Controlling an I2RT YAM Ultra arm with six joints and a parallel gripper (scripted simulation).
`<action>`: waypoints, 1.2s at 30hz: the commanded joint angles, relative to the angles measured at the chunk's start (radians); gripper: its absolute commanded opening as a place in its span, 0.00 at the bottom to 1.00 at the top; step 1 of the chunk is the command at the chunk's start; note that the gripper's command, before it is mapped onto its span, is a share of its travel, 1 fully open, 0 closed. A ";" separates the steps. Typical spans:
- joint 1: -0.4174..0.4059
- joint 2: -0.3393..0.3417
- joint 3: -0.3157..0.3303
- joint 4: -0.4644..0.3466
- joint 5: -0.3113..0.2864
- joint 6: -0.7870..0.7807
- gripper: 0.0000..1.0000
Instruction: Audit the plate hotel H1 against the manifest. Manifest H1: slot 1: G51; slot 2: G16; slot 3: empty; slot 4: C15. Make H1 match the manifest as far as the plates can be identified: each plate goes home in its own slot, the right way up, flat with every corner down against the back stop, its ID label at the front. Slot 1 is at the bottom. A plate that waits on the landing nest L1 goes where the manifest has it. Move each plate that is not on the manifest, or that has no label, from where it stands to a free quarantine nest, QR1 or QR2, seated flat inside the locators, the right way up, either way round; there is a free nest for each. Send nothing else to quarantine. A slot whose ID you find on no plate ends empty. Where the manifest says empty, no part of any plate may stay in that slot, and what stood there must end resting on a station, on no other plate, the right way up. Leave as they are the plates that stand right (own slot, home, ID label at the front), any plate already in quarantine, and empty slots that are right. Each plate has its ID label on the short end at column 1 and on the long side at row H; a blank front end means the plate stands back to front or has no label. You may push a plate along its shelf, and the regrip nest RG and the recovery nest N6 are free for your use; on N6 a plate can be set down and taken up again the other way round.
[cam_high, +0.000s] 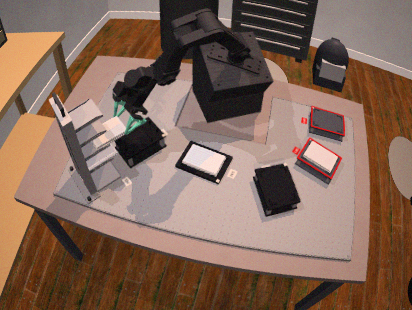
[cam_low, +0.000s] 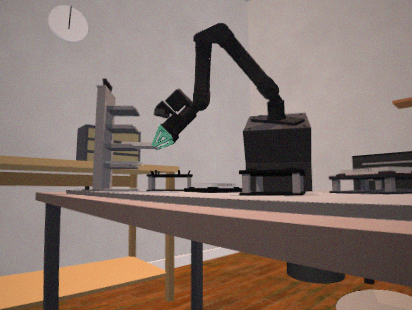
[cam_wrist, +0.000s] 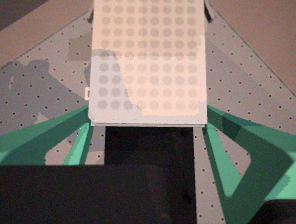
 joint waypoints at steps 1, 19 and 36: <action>-0.013 -0.015 -0.006 0.011 -0.003 -0.004 0.86; -0.025 -0.036 -0.090 0.070 -0.013 -0.012 0.86; -0.039 -0.053 -0.171 0.130 -0.025 -0.021 0.86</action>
